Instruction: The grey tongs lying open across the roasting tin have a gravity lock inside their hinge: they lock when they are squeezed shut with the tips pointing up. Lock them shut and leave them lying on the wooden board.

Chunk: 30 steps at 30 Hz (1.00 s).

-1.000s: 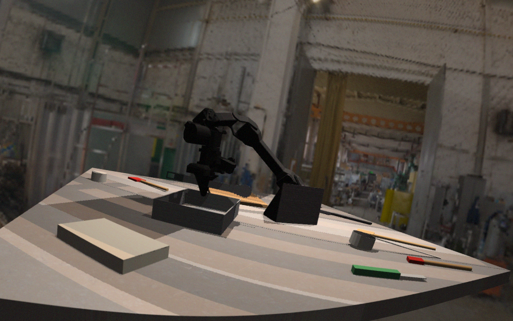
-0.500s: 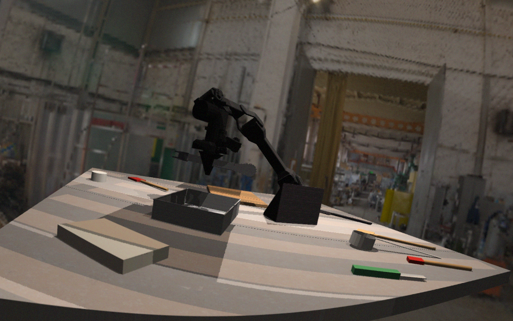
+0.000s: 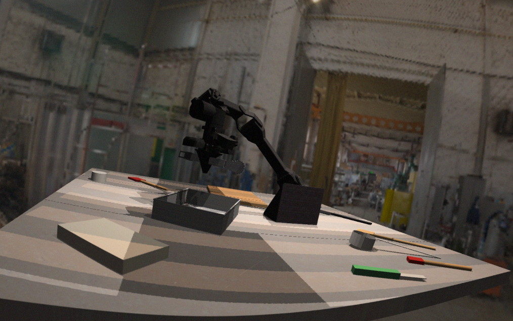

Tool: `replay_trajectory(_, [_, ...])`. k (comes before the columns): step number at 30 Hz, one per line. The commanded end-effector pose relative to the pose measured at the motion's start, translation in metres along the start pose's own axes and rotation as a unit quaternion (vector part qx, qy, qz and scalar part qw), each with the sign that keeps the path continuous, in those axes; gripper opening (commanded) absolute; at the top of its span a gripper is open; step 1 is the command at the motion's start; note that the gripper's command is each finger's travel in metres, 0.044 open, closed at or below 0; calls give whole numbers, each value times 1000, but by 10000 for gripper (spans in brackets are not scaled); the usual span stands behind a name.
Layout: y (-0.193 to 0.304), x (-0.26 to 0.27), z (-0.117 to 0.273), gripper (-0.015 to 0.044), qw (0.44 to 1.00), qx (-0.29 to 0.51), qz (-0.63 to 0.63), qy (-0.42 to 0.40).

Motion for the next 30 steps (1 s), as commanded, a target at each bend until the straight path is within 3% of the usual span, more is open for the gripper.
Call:
replay_trajectory(1, [8, 4, 1, -150, 998, 1, -70, 1])
replay_trajectory(15, [35, 17, 3, -150, 942, -3, -336, 4])
replay_trajectory(30, [63, 34, 5, -150, 805, -7, -593, 6])
Point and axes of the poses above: the point midway between the two fingers, 35 mm back from their tips, its own z axis back along the fingers, its own x axis across the jaws, y = z × x, the point moved 3 cm from there along z, back along the fingers, and after that the axes turned 3 degrees about -z, right-handed, at the moved point
